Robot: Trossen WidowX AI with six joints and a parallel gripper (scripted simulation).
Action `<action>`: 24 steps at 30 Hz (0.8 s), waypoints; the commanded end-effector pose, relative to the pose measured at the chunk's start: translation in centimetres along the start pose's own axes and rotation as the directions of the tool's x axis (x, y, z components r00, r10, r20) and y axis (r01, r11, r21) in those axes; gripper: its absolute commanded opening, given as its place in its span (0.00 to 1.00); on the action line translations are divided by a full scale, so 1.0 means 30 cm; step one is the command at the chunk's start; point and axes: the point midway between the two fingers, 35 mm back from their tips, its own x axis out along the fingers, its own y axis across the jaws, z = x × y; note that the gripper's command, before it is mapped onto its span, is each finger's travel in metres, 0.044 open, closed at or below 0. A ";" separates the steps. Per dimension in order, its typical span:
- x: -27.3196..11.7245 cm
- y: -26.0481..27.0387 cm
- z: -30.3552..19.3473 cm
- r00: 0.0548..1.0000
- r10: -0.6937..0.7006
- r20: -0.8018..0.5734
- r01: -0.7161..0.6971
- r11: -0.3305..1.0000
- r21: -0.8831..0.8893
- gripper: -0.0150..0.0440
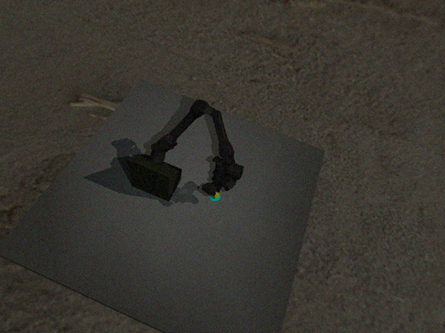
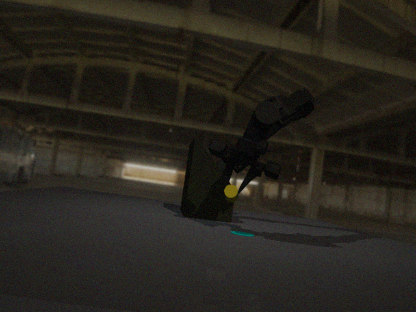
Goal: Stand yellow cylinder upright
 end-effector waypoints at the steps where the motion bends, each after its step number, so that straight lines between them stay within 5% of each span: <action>1: 0.010 -0.002 -0.006 1.000 -0.018 0.017 0.018 1.000 -0.002 0.43; 24: 0.060 -0.015 0.006 0.986 -0.097 0.136 0.099 0.995 -0.011 0.43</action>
